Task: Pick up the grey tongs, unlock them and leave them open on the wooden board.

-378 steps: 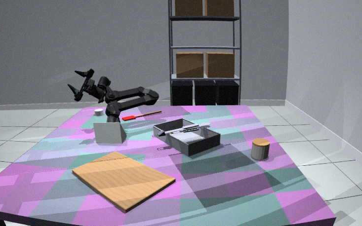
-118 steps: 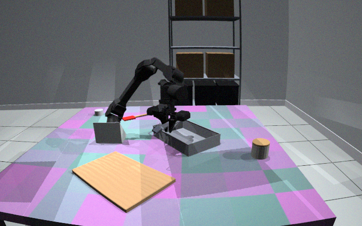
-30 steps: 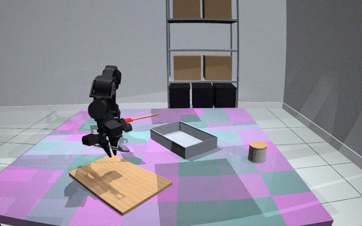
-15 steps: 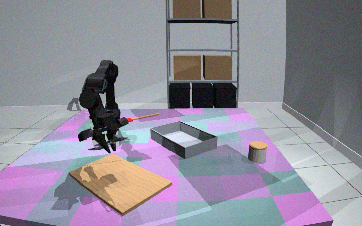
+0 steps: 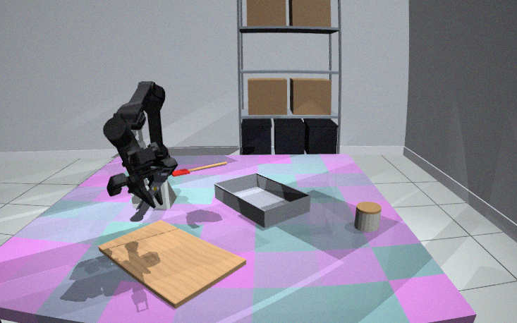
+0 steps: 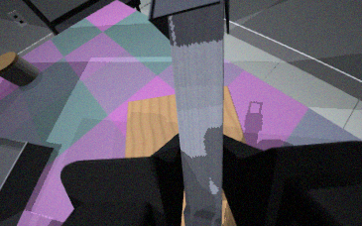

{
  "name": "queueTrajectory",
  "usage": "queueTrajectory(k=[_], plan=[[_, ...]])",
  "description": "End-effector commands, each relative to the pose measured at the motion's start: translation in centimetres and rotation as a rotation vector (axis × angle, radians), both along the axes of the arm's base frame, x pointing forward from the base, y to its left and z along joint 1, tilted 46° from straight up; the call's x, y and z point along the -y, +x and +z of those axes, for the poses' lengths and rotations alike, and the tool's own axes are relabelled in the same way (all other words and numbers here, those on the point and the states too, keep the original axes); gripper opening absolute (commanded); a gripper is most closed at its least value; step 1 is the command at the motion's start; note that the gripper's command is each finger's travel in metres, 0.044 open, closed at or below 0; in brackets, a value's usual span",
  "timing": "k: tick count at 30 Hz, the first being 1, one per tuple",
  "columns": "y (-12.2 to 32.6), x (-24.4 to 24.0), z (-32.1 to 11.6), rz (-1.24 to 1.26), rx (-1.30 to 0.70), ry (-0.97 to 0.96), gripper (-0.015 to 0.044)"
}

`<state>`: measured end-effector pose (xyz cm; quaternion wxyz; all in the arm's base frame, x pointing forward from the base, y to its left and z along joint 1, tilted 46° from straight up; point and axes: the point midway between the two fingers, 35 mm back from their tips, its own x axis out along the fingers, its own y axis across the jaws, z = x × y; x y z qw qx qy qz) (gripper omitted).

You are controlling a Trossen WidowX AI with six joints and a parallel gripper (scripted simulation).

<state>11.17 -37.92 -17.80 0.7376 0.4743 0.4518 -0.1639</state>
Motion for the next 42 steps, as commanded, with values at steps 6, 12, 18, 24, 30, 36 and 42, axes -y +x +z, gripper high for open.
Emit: queueTrajectory(k=[6, 12, 18, 24, 30, 36, 42], plan=[[-0.6, 0.8, 2.1, -0.086, 0.096, -0.116, -0.015], [-1.1, 1.0, 3.5, -0.132, 0.156, -0.191, -0.015], [-1.6, 1.0, 5.1, -0.172, 0.216, -0.265, -0.015], [-2.0, 0.8, 6.6, -0.201, 0.268, -0.332, -0.015], [-2.1, 0.8, 6.7, -0.202, 0.27, -0.334, -0.015], [-2.1, 0.8, 6.7, -0.202, 0.27, -0.334, -0.015], [-2.1, 0.8, 6.7, -0.202, 0.27, -0.334, -0.015]])
